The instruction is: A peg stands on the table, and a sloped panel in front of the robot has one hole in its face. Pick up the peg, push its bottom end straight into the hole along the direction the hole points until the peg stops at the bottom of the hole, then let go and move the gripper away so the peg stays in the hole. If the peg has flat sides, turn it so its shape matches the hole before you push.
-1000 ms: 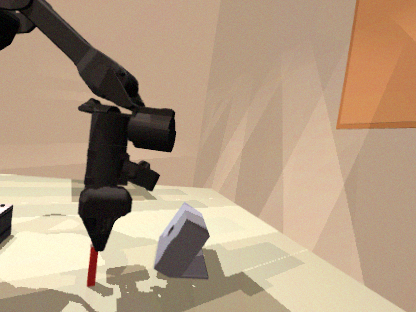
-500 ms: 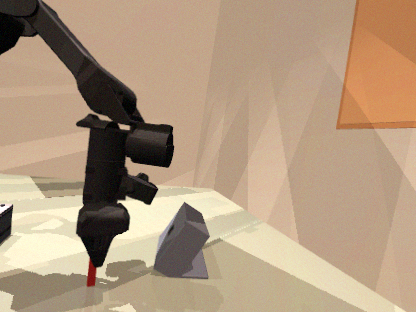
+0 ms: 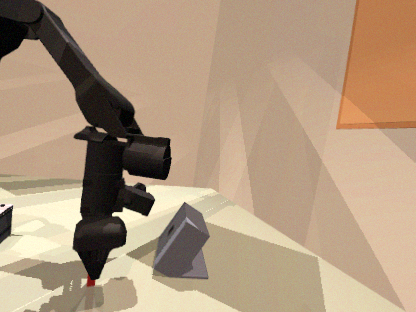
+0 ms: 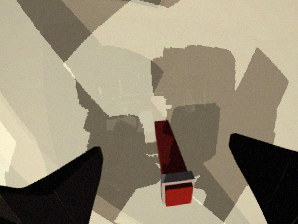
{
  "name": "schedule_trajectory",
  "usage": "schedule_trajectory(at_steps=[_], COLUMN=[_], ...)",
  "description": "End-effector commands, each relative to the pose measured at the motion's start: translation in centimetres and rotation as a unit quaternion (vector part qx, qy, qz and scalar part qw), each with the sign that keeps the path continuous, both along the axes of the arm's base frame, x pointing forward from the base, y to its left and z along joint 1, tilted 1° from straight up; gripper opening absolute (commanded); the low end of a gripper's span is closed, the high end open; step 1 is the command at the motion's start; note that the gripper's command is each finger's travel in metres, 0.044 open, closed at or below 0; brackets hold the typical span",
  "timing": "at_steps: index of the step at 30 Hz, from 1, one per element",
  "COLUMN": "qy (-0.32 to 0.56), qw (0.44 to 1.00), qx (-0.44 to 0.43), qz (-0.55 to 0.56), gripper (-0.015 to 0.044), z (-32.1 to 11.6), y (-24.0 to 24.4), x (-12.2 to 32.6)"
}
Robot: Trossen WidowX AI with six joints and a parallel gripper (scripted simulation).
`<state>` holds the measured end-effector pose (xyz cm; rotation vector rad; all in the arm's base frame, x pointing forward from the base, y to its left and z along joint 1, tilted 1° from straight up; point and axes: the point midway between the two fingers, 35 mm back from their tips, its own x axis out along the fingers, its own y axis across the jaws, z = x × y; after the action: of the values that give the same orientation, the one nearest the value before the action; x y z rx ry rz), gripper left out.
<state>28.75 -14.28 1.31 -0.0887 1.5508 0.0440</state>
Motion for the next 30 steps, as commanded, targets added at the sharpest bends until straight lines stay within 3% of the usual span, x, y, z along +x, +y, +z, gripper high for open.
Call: schedule_trajectory(at_steps=[1, 15, 22, 30], qy=[0.0, 0.0, 0.0, 0.001], qw=[1.0, 1.0, 1.0, 1.0], qx=[0.0, 0.0, 0.0, 0.0], qz=[0.0, 0.0, 0.0, 0.0], gripper=[0.0414, 0.0046, 0.0, 0.0], z=[0.0, 0.0, 0.0, 2.5], y=[0.0, 0.0, 0.0, 0.0], x=[0.0, 0.0, 0.0, 0.1])
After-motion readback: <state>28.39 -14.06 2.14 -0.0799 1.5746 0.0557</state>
